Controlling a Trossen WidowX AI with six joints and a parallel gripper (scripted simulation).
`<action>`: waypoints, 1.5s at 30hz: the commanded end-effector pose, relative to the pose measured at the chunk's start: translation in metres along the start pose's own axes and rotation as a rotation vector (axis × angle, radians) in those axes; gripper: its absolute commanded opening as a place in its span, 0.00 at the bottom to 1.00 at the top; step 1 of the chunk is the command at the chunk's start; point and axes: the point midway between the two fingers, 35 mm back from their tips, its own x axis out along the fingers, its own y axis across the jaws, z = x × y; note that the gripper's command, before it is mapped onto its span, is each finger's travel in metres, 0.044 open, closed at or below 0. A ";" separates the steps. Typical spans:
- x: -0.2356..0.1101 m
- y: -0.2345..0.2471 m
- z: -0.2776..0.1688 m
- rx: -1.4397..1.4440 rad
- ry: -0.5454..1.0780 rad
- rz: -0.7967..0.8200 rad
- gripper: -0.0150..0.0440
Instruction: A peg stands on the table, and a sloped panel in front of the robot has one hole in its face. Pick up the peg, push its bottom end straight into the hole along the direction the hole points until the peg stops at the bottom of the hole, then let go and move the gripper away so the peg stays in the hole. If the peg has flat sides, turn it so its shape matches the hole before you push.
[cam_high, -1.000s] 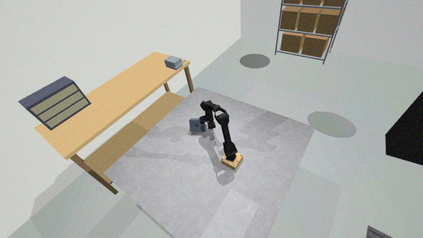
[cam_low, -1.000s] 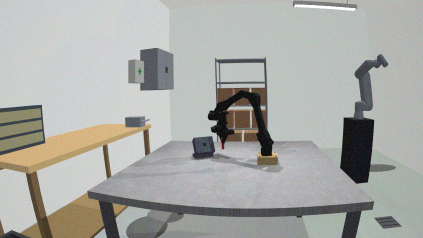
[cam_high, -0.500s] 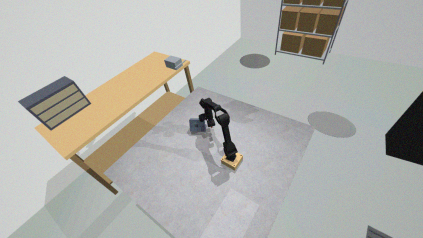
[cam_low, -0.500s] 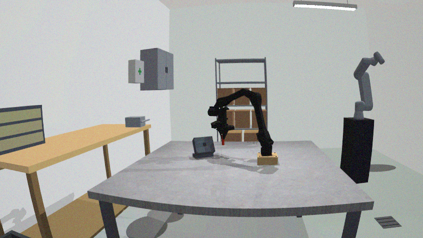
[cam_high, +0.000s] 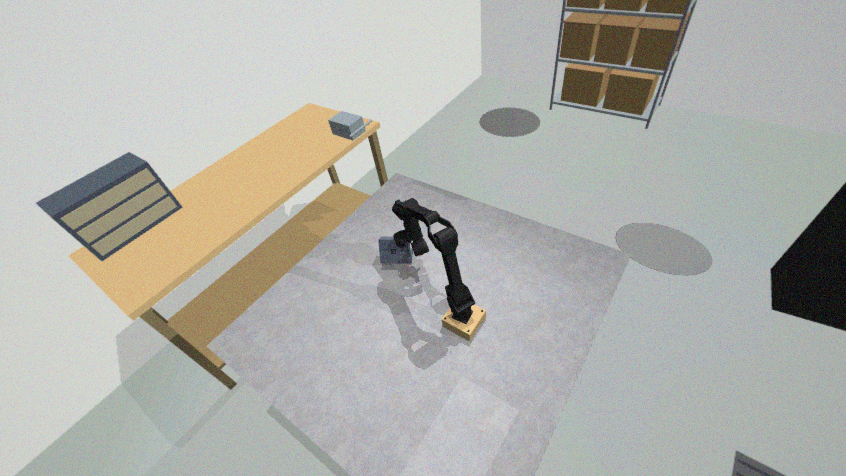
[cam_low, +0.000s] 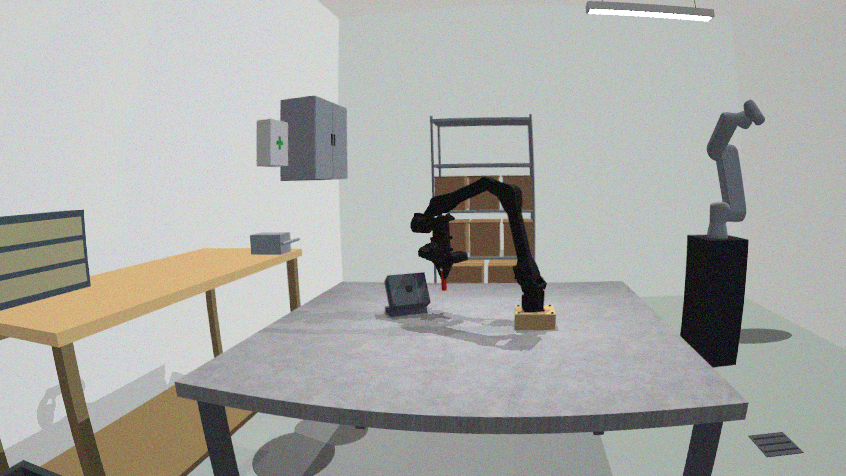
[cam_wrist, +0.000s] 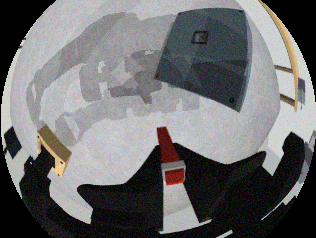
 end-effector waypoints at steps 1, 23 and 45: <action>0.002 0.002 0.003 -0.036 0.025 -0.008 0.25; 0.003 0.006 0.023 -0.190 0.128 -0.063 0.25; 0.001 0.012 0.043 -0.340 0.230 -0.125 0.25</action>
